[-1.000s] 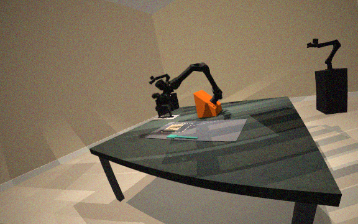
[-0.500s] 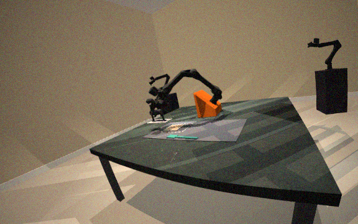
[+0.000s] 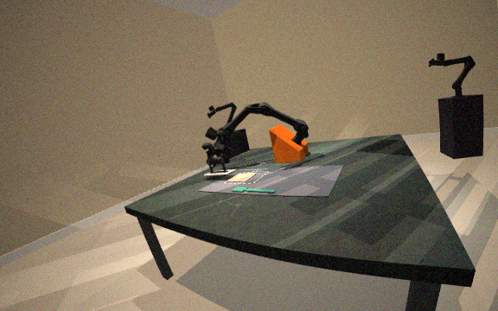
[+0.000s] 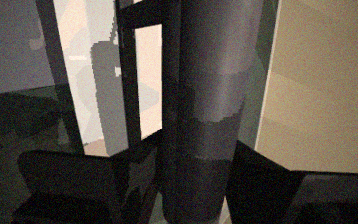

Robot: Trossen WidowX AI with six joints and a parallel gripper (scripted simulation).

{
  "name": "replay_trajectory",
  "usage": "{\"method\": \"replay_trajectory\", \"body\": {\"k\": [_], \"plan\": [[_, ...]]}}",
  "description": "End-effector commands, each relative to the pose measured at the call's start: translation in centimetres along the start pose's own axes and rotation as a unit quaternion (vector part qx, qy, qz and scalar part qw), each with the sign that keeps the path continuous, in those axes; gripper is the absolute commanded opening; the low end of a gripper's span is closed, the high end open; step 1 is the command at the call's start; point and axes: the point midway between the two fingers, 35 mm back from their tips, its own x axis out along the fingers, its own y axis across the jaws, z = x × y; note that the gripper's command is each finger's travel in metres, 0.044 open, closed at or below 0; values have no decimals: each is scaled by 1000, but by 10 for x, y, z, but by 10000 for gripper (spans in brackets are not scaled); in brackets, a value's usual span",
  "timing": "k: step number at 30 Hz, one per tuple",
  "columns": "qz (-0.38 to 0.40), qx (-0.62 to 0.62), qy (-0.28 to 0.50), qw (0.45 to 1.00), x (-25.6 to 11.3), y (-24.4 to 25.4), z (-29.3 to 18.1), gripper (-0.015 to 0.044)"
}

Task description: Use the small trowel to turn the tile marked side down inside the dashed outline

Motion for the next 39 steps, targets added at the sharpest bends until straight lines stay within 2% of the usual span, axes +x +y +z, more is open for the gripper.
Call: {"method": "replay_trajectory", "body": {"k": [1, 5, 14, 26, 39], "plan": [[-9, -11, -1, 1000, -3, -8, -2, 0], [0, -10, -2, 1000, 4, -10, 11, 0], [7, -57, -15, 998, 28, -49, 84, 0], [9, -113, -46, 992, 53, -76, 197, 0], [2, -167, -101, 981, 63, -72, 329, 0]]}}
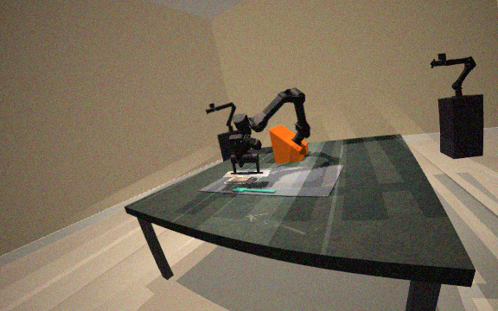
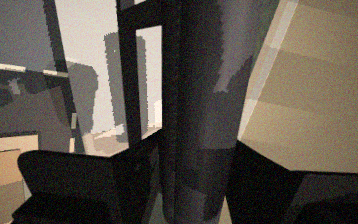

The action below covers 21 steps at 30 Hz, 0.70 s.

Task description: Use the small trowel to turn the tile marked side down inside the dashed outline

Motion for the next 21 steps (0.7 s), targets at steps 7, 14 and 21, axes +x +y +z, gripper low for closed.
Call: {"method": "replay_trajectory", "body": {"k": [7, 14, 21], "plan": [[-17, -40, -51, 998, 10, -17, 104, 0], [-26, -62, -95, 993, 10, -14, 175, 0], [-35, -80, -145, 986, 0, -4, 244, 0]]}}
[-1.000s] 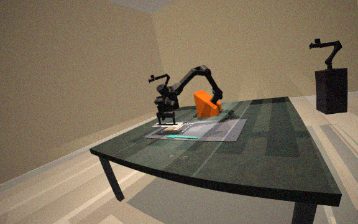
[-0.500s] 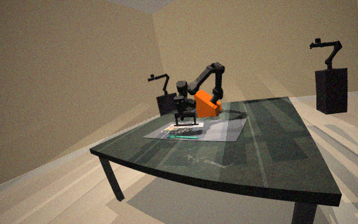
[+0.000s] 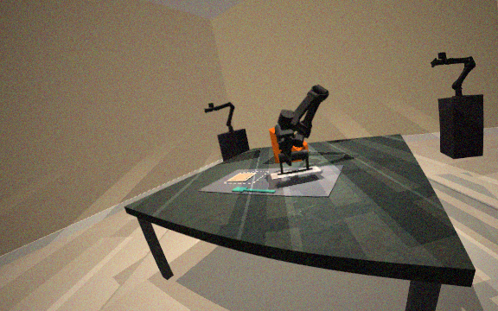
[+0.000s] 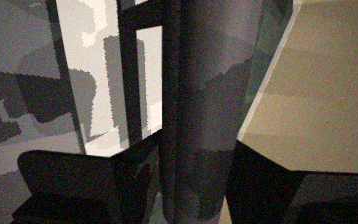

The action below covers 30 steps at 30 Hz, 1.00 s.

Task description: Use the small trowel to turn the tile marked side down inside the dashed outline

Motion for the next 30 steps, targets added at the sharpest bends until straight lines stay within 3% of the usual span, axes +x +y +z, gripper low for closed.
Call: {"method": "replay_trajectory", "body": {"k": [1, 5, 30], "plan": [[-12, -11, -28, 999, 0, -2, 42, 0], [-15, -16, -47, 999, -1, 1, 67, 0], [-16, -16, -48, 999, 22, 25, 68, 0]]}}
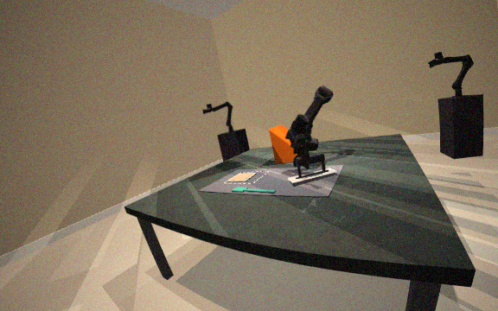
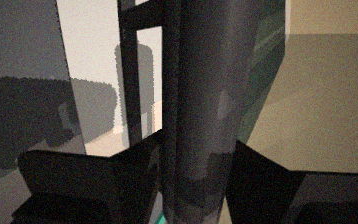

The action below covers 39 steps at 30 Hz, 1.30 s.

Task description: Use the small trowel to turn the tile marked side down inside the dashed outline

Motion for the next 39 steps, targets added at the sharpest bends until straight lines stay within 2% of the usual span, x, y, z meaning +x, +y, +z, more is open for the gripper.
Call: {"method": "replay_trajectory", "body": {"k": [1, 4, 15, 16, 25, 33, 39], "plan": [[-1, 5, 4, 1000, 4, 7, -2, 0], [-1, 5, 4, 1000, 5, 8, -2, 0], [-1, 5, 4, 1000, 5, 8, -2, 289], [-1, 5, 4, 1000, 5, 8, -2, 300], [-1, 5, 4, 1000, 4, 8, -2, 300], [1, 2, 3, 1000, -50, 8, -2, 300], [1, 2, 3, 1000, -57, 7, -2, 300]]}}
